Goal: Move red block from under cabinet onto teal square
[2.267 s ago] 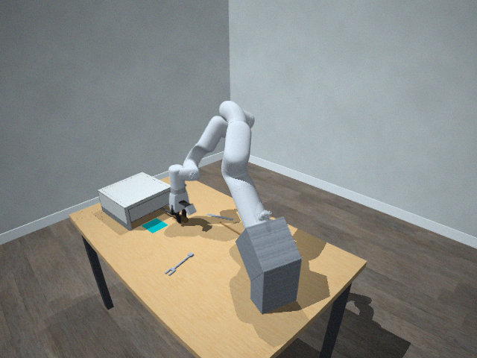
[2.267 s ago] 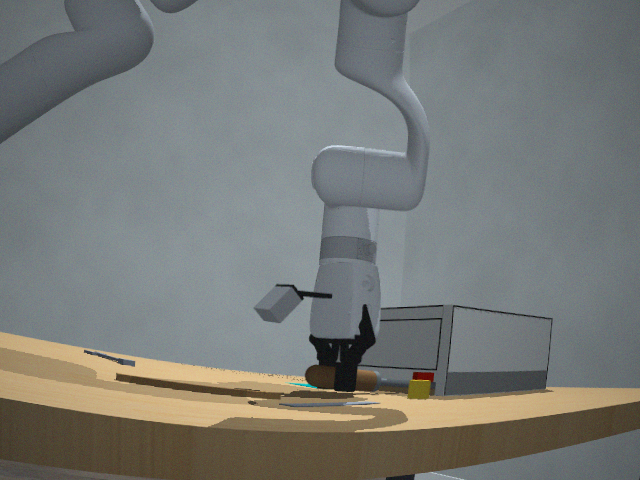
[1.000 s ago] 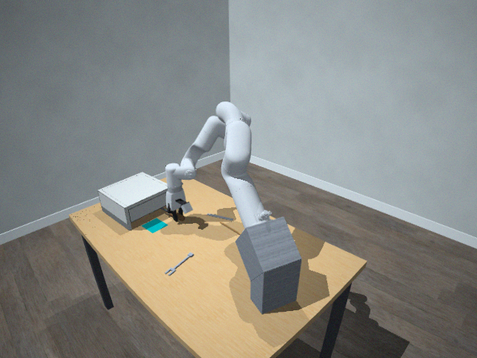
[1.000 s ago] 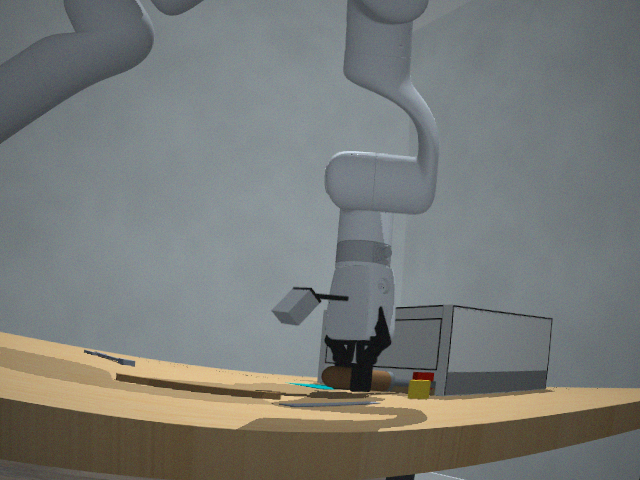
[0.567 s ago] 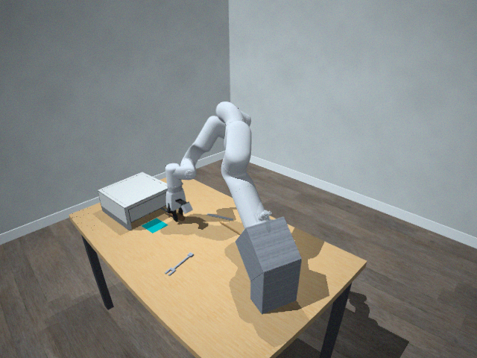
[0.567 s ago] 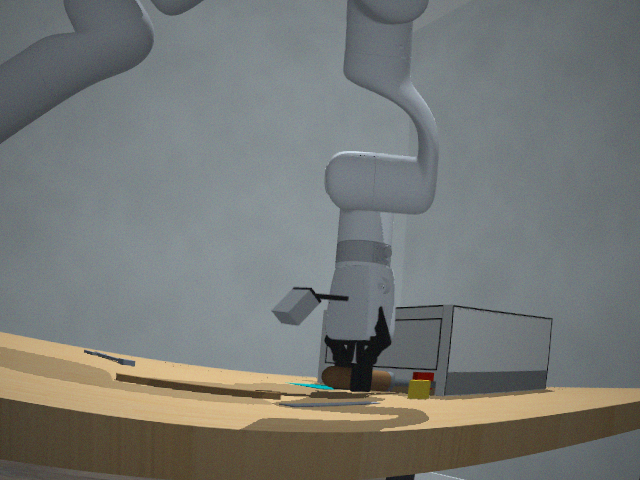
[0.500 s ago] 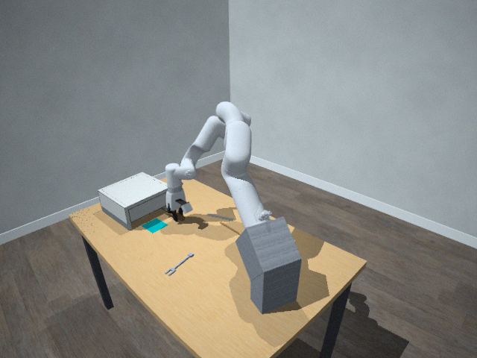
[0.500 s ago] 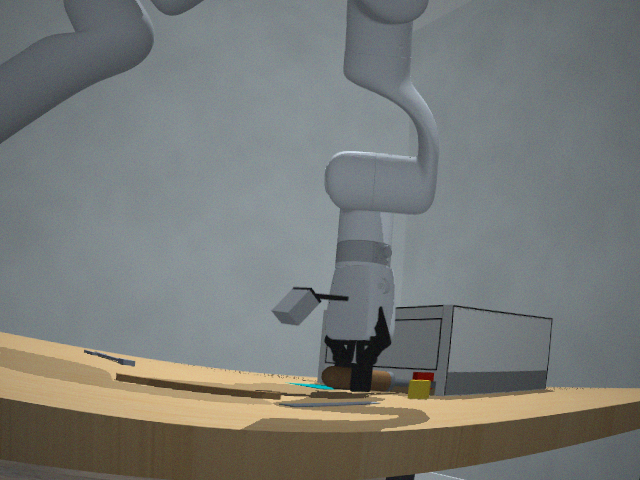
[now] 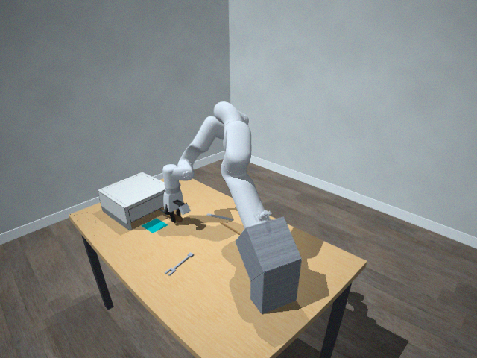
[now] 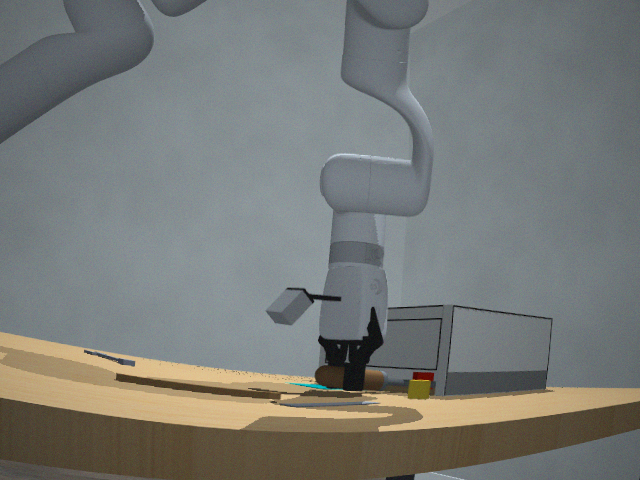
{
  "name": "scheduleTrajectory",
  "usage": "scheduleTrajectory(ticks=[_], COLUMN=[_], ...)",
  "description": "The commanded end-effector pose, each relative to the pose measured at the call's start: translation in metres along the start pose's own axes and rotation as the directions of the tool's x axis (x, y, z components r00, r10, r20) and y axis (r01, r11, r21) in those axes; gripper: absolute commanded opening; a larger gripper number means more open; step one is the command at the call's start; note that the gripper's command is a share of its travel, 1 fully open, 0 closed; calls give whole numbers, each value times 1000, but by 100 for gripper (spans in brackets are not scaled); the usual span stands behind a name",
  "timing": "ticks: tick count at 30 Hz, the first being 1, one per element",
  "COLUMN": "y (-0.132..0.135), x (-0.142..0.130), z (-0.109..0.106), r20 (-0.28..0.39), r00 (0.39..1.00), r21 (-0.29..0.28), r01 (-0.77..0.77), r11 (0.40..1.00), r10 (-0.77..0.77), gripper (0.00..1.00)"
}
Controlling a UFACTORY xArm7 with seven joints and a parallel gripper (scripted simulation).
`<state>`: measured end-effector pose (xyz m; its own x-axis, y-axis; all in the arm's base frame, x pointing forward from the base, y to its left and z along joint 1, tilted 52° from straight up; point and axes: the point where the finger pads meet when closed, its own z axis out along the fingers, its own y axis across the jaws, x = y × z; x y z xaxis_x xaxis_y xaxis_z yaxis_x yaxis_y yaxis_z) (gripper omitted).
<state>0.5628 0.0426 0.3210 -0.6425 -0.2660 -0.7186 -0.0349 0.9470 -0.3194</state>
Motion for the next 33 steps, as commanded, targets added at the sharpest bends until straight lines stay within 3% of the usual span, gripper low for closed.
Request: scheduleTrajectory(ticks=[1,12,33], y=[9,42,56], x=[-1,-1,-1], z=[-1,-1,-1], r20=[3,3,3], r00=[1000,1000,1000], r21=[-2,-2,-2], r01=[1,2,3], r11=[1000,1000,1000], r10=[-1,-2,-3], gripper=[0,0,0])
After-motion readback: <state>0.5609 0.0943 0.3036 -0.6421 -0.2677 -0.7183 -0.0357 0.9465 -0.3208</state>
